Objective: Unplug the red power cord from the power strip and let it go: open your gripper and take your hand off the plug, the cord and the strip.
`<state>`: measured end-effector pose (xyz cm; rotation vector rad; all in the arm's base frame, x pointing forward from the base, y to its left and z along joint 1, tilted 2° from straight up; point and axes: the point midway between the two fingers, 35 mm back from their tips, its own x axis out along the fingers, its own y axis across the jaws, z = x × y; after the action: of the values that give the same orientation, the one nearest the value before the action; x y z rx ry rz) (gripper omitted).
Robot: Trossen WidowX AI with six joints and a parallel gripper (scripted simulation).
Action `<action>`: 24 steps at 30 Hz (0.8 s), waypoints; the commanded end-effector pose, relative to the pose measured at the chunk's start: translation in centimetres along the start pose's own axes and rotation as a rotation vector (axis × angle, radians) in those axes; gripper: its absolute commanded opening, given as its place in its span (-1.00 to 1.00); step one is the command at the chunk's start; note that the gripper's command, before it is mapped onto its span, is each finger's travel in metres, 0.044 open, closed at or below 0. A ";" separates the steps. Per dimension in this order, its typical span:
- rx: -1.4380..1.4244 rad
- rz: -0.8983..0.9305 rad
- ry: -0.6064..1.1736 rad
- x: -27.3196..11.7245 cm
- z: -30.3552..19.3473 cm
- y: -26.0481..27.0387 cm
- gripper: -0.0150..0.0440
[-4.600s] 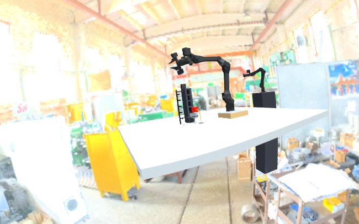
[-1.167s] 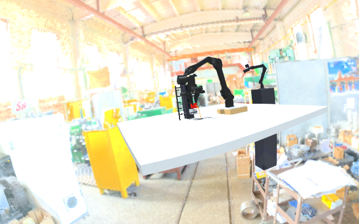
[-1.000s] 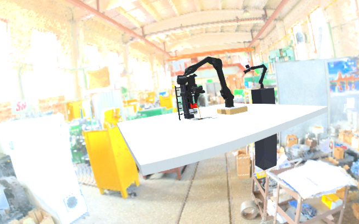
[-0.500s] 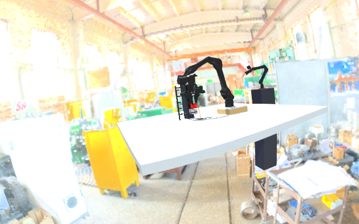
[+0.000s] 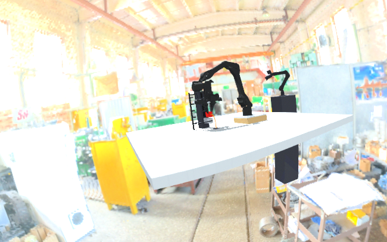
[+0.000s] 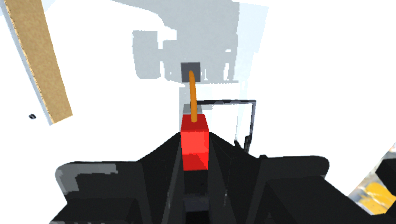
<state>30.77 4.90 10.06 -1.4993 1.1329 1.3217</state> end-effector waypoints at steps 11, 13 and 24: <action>-0.050 -0.002 -0.083 -0.3 3.6 0.2 -0.14; -0.050 -0.002 -0.083 -0.3 3.6 0.2 0.04; -0.050 -0.002 -0.085 -0.9 5.7 0.1 1.00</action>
<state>29.50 8.88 10.00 -1.4650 1.0587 1.4033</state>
